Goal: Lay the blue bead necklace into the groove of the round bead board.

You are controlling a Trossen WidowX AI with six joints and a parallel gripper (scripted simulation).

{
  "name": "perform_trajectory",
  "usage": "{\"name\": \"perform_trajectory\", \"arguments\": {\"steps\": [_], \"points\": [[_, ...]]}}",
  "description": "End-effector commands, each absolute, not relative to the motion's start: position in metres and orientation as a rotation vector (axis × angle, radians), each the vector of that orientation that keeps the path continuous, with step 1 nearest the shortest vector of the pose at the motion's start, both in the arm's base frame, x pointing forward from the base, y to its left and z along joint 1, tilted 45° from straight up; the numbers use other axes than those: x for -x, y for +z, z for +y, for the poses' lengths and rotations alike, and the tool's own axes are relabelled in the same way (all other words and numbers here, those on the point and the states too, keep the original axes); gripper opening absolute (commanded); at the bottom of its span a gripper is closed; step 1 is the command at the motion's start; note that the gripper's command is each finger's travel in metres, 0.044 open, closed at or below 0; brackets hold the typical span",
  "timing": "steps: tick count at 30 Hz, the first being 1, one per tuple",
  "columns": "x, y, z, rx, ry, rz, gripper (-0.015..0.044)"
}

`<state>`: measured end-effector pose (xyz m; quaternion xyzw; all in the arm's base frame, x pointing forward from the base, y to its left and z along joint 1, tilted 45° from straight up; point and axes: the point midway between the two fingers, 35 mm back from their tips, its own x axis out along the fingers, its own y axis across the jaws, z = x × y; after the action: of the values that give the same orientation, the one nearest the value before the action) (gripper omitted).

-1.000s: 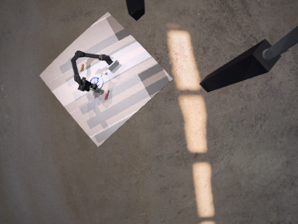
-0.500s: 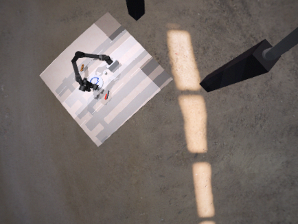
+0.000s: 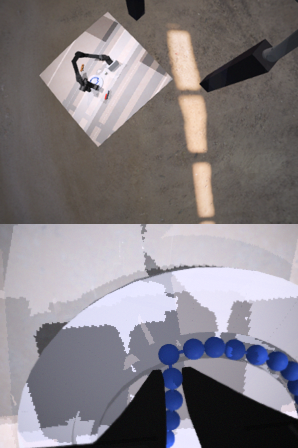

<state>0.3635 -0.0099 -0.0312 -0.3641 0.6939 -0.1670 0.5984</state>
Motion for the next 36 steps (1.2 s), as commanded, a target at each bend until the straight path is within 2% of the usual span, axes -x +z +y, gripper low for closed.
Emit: {"name": "perform_trajectory", "arguments": {"steps": [1, 36], "points": [[-0.3635, -0.0309, -0.0097, 0.844, -0.388, 1.610, 0.0000], [-0.3648, -0.0299, -0.0026, 0.854, -0.383, 1.608, 0.0000]]}}
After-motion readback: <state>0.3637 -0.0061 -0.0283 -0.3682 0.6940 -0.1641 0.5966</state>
